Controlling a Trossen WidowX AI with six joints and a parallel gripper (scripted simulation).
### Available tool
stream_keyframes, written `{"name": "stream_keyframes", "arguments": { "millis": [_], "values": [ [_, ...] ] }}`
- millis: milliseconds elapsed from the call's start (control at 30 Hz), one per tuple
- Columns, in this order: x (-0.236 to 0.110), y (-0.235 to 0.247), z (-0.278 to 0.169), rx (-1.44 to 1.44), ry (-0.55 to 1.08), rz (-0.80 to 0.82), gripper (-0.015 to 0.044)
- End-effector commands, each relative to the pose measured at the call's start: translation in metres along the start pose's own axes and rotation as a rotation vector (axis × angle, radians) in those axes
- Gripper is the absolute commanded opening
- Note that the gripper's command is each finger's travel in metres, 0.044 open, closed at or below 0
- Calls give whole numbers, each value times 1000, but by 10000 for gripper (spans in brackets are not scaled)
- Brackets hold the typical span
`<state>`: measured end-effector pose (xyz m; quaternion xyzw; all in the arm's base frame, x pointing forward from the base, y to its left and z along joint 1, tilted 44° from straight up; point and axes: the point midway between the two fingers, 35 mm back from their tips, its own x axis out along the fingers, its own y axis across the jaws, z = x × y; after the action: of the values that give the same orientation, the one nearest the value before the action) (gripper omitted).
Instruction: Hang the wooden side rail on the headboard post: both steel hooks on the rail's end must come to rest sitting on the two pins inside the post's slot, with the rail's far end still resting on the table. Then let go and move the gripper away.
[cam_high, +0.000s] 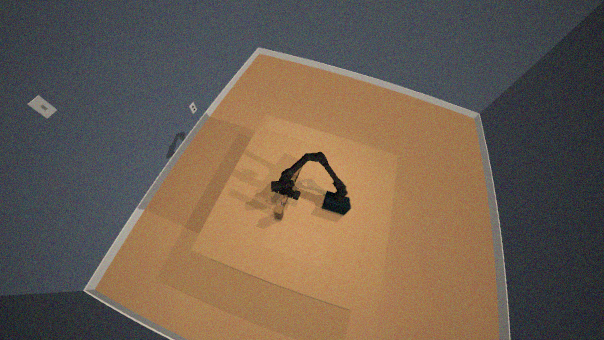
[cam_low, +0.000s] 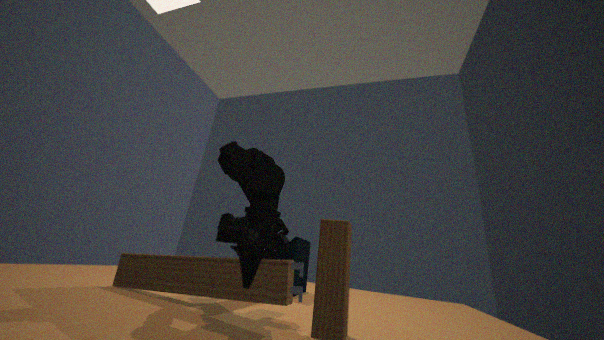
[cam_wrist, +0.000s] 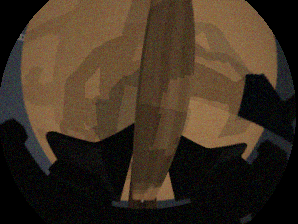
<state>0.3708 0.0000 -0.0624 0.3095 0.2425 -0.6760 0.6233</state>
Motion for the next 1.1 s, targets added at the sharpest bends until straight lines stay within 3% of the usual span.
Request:
{"name": "stream_keyframes", "arguments": {
  "millis": [0,1067],
  "values": [
    [-3,1,-3,-4,0,11,0],
    [-1,0,-6,-4,0,11,0]
  ]
}}
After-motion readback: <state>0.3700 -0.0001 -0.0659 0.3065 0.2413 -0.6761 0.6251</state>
